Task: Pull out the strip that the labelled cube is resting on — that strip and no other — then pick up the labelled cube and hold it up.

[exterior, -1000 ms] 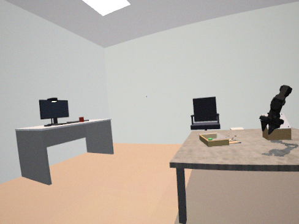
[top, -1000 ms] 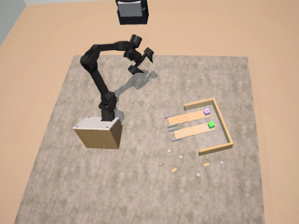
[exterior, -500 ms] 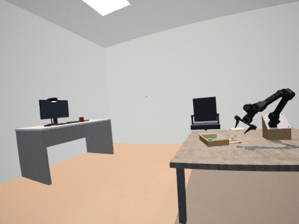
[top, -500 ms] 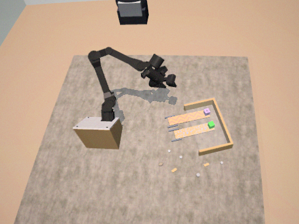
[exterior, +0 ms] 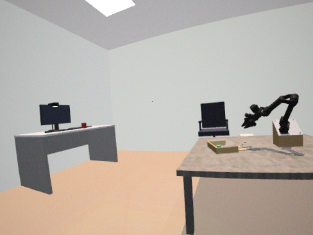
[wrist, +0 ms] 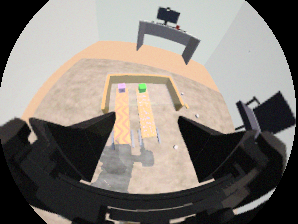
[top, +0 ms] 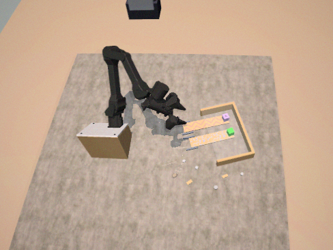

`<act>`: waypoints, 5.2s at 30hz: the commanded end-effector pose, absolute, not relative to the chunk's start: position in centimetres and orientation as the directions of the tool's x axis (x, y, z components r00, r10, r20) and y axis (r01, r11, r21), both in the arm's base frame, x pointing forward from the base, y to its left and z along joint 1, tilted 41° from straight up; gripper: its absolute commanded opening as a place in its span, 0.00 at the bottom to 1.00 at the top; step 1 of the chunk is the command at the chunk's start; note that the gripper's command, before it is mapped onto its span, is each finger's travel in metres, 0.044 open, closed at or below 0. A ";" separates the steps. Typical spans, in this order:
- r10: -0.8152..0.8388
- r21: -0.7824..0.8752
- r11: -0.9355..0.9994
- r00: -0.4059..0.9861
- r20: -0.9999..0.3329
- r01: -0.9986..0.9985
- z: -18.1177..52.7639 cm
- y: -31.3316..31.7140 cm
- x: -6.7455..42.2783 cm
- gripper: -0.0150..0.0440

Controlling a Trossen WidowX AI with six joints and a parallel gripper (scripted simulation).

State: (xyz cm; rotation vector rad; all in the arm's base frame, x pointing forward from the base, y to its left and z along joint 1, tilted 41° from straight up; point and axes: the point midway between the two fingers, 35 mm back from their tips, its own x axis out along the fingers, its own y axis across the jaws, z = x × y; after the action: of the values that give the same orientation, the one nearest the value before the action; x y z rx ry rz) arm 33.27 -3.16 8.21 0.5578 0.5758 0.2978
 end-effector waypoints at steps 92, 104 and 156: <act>0.660 0.630 0.722 0.011 -0.751 -0.288 -1.0 12.9 36.3 0.25; 0.660 0.630 0.722 0.011 -0.751 -0.288 -1.0 12.9 36.3 0.25; 0.660 0.630 0.722 0.010 -0.751 -0.287 -2.0 12.4 33.0 0.25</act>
State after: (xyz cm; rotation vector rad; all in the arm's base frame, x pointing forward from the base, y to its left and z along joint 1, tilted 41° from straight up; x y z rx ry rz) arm 34.11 12.50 -1.46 0.3384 1.3582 0.7605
